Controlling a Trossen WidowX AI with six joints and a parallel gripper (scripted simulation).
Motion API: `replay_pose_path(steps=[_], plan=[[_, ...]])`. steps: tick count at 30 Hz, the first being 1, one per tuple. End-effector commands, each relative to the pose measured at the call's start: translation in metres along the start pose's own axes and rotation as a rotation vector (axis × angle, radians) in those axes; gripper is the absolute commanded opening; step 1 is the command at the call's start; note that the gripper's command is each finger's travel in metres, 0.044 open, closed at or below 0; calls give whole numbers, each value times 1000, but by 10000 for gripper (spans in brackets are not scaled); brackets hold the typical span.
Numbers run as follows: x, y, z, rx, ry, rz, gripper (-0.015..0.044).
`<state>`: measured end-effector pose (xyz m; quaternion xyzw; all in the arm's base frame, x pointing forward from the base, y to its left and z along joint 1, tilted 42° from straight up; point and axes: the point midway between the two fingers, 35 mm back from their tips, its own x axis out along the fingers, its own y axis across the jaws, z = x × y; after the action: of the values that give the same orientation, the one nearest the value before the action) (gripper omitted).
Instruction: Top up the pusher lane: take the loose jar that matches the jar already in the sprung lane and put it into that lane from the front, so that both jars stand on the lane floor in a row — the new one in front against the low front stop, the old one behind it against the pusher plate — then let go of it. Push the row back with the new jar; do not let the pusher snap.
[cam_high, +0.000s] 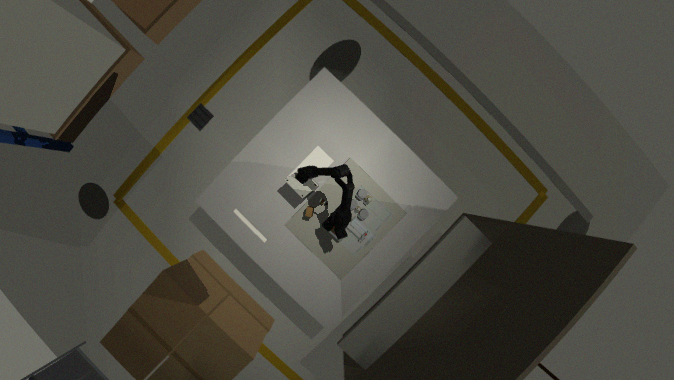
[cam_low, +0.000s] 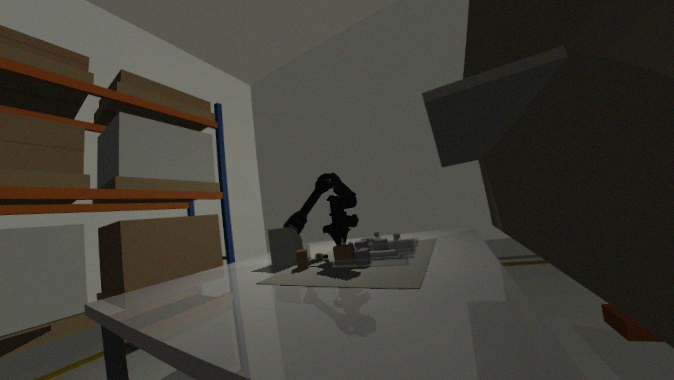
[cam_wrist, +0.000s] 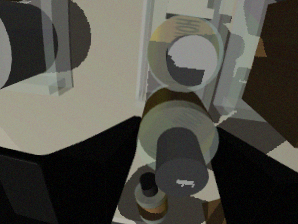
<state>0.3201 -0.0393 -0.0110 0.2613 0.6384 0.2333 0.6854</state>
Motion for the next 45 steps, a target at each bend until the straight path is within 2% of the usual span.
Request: replay_pose_path(steps=[1, 45], plan=[[-2, 1, 8, -10, -19, 3, 0], [-6, 3, 27, -11, -20, 3, 0]])
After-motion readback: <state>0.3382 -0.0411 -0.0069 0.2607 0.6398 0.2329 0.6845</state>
